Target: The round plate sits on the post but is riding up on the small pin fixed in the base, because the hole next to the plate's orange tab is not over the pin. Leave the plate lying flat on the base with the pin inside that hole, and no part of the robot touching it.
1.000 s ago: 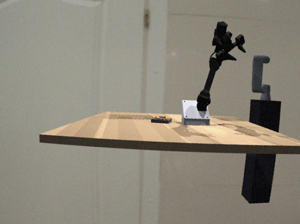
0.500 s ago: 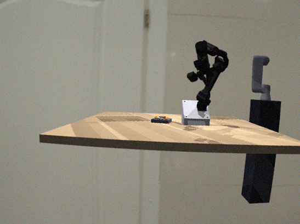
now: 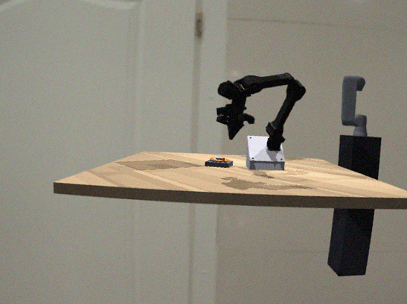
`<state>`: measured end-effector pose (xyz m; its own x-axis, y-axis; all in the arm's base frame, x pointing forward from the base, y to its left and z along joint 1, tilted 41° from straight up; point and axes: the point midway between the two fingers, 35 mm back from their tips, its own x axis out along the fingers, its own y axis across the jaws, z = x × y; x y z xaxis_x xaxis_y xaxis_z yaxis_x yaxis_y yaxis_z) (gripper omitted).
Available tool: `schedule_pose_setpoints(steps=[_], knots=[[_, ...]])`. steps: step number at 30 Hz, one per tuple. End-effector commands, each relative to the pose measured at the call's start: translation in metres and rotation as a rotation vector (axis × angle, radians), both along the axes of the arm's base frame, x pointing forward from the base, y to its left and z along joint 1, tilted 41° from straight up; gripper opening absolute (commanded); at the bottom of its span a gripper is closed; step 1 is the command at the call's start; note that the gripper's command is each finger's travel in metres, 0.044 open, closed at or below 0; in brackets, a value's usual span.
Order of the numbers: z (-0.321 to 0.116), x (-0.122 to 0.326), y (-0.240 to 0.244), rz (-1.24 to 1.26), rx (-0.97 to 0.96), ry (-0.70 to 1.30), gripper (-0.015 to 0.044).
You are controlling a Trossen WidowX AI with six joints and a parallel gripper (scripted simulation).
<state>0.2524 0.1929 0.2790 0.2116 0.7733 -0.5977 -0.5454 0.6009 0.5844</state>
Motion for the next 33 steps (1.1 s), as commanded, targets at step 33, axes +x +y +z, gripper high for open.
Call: schedule_pose_setpoints(steps=[33], knots=[[-0.287, -0.006, -0.192, -0.316, -0.114, 0.600, 0.0000]])
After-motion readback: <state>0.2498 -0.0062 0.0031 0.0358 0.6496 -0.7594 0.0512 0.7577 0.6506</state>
